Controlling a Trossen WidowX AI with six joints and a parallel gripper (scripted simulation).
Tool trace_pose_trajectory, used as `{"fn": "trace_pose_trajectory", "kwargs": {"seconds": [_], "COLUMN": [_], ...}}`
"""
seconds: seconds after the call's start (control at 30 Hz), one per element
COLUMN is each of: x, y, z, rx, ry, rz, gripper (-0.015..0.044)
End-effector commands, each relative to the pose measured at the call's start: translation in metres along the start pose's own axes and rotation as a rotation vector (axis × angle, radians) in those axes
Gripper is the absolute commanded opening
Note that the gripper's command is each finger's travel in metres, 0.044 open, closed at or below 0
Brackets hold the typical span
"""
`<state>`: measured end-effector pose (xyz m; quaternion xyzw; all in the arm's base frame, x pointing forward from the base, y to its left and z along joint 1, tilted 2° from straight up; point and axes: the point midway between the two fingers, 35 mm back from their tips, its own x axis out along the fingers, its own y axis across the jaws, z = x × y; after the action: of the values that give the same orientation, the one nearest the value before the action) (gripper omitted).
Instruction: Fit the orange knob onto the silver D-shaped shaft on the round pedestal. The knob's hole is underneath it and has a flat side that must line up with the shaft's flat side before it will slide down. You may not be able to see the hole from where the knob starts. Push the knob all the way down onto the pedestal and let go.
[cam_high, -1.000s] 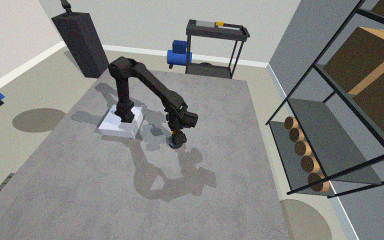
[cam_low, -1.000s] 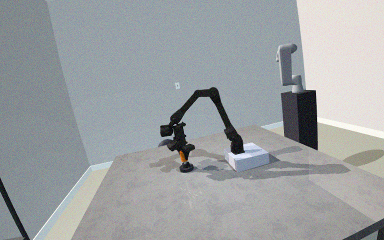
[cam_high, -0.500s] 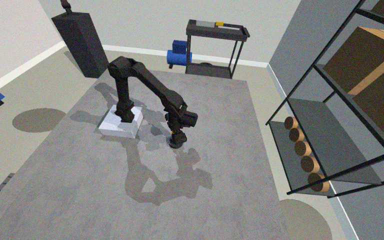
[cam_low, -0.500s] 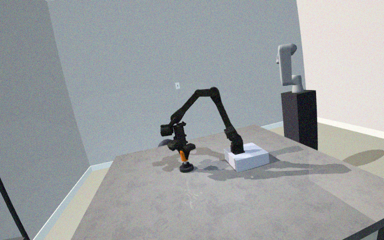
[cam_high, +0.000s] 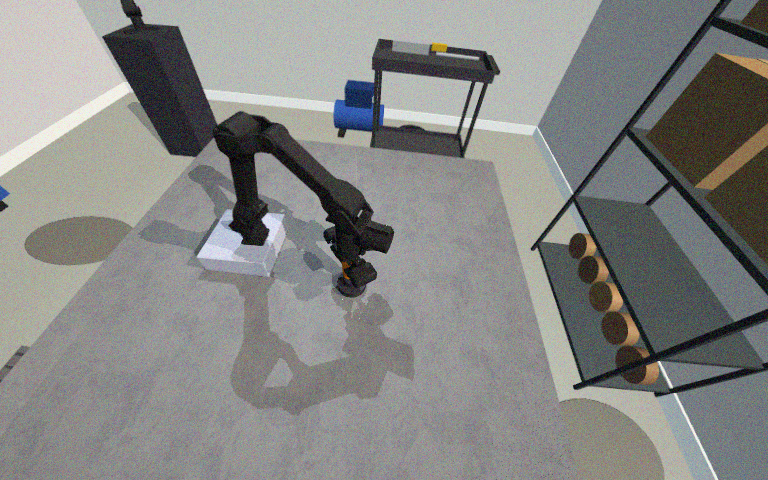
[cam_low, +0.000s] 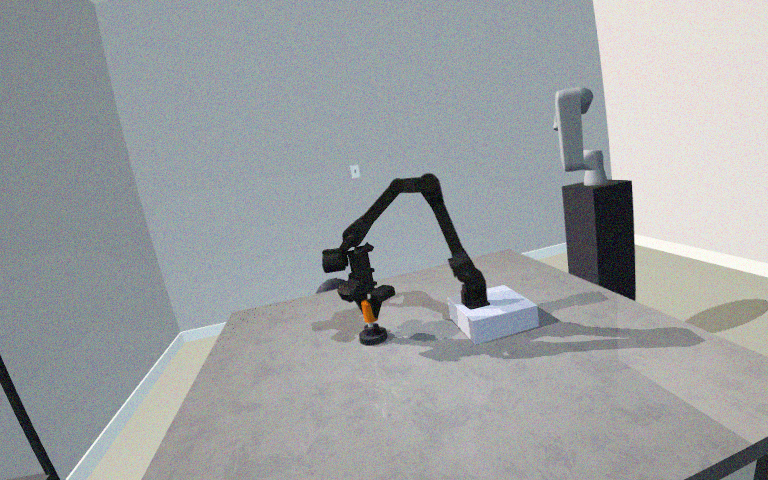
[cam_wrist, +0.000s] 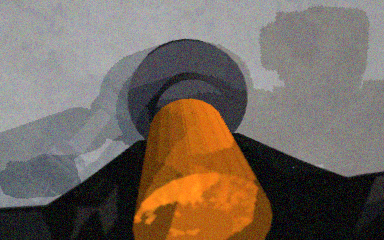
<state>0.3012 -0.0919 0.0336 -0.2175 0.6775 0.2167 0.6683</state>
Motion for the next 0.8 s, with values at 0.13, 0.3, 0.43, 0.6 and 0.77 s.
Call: {"fn": "trace_pose_trajectory", "kwargs": {"seconds": [0.13, 0.3, 0.43, 0.6, 0.77], "x": [-0.0001, -0.0016, 0.0028, 0.0026, 0.0015], "y": [-0.0035, -0.0061, -0.0053, -0.0051, -0.0049], "z": [0.0019, 0.0038, 0.0032, 0.0031, 0.0029], "rx": [-0.006, -0.006, -0.006, -0.006, -0.006], "ry": [0.000, -0.001, -0.001, -0.001, -0.001], "rz": [-0.005, -0.005, -0.005, -0.005, -0.005], "gripper": [0.0000, 0.0000, 0.0000, 0.0000, 0.0000]}}
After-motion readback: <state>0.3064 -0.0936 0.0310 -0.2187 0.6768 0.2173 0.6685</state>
